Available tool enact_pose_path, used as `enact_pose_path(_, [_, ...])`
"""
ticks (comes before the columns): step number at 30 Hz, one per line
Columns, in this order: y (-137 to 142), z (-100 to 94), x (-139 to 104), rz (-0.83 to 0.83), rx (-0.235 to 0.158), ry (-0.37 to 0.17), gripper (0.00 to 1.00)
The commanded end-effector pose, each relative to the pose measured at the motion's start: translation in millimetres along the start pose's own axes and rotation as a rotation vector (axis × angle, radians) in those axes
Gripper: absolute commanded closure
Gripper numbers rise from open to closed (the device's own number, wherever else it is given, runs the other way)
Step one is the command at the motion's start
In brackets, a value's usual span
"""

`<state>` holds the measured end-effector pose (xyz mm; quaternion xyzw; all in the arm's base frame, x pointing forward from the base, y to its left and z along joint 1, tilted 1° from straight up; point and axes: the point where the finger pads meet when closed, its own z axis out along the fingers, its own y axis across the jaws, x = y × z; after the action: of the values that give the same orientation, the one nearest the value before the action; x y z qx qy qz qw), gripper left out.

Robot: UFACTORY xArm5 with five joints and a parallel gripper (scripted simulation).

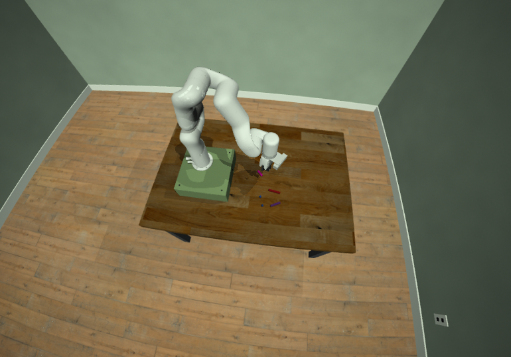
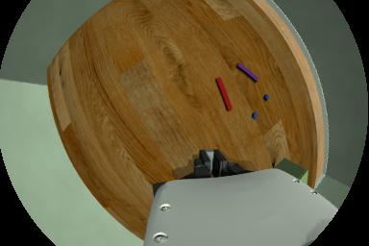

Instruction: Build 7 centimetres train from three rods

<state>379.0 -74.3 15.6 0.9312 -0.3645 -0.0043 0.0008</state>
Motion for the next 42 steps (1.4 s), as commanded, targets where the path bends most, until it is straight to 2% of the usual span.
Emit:
enact_pose_path(1, [11, -1.5, -2, 0.156, 0.005, 0.007, 0.96])
enact_pose_path(5, [18, -1.4, -5, 0.254, 0.006, 0.007, 0.96])
enact_pose_path(23, [18, 2.0, -5, 0.255, 0.005, 0.007, 0.96])
enact_pose_path(31, [18, 26.0, -5, 0.255, 0.005, 0.006, 0.96])
enact_pose_path(33, [18, 26.0, -5, 0.255, 0.005, 0.006, 0.96])
enact_pose_path(42, [18, 64.7, -5, 0.255, 0.005, 0.006, 0.96])
